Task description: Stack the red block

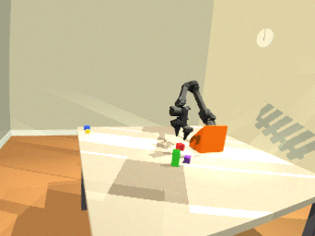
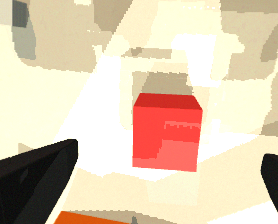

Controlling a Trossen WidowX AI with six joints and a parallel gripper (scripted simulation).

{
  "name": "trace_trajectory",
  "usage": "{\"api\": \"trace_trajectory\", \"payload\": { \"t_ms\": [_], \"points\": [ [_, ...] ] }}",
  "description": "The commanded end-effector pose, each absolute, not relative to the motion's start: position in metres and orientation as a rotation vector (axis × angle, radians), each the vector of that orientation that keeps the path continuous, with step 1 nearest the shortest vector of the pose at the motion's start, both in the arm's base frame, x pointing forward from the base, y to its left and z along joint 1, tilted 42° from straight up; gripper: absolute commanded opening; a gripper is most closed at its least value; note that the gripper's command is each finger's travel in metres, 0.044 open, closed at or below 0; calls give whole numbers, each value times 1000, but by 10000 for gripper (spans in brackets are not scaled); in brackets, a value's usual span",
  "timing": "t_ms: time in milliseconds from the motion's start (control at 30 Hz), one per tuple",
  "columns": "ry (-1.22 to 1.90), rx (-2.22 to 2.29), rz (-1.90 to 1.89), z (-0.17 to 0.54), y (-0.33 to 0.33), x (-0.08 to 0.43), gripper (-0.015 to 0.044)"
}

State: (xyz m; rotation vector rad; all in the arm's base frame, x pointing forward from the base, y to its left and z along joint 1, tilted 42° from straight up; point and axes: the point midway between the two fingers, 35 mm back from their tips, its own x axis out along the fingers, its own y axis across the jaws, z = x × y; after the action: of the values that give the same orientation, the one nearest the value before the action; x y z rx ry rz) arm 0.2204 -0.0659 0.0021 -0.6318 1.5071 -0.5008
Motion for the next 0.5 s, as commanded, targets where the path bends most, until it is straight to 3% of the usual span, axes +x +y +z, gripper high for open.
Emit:
{"api": "trace_trajectory", "payload": {
  "t_ms": [0, 467],
  "points": [
    [1522, -647, -503, -12, -79, 214, 440],
    [1522, -647, -502, -25, -90, 214, 440]
  ]
}}
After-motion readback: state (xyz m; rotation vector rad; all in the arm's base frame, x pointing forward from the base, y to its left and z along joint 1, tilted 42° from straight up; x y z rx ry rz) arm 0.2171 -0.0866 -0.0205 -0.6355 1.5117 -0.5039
